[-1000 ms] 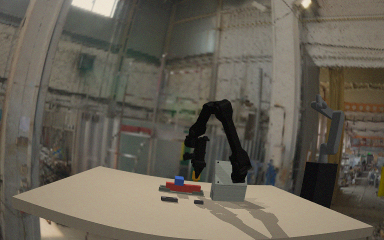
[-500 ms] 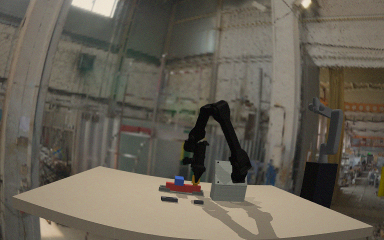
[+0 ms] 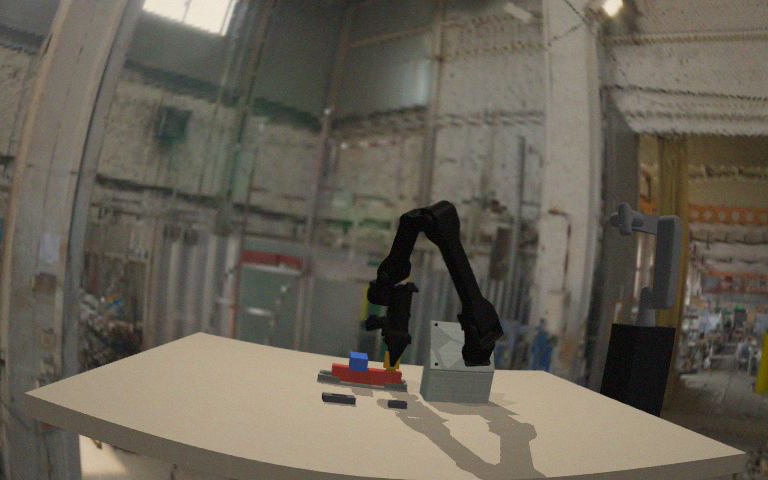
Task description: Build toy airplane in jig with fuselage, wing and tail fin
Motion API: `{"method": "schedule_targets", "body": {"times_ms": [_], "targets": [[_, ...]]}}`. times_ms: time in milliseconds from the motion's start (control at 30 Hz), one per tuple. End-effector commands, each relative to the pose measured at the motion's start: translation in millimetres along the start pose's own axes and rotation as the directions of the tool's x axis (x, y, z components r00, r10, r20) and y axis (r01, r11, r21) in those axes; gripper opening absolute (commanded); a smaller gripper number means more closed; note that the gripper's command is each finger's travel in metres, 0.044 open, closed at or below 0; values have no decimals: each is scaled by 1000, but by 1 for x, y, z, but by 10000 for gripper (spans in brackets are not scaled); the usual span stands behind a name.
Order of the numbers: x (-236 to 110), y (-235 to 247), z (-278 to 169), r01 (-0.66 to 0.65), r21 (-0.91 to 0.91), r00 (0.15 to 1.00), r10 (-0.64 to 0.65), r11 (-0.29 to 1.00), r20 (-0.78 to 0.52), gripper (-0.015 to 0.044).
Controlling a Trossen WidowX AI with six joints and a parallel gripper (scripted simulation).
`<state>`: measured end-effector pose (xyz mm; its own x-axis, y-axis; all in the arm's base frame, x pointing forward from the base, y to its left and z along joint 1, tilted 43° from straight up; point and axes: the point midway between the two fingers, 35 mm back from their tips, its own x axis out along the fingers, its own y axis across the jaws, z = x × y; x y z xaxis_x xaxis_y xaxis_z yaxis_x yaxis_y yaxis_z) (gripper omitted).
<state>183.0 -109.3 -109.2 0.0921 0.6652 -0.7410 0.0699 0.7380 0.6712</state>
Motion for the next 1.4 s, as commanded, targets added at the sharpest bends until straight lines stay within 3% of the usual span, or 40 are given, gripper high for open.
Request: {"method": "schedule_targets", "body": {"times_ms": [0,300,567,733,800,1367], "targets": [[0,0,0,1,-1,1000,-1,1000,0,26],[0,0,0,1,-1,1000,-1,1000,0,260],[-3,0,1,1,0,1000,-1,1000,0,260],[-79,-2,1,0,5,1000,0,1000,-1,260],[-92,-1,0,-1,6,1000,1,1000,-1,260],[-92,-4,4,-1,5,1000,1,1000,-1,260]]}}
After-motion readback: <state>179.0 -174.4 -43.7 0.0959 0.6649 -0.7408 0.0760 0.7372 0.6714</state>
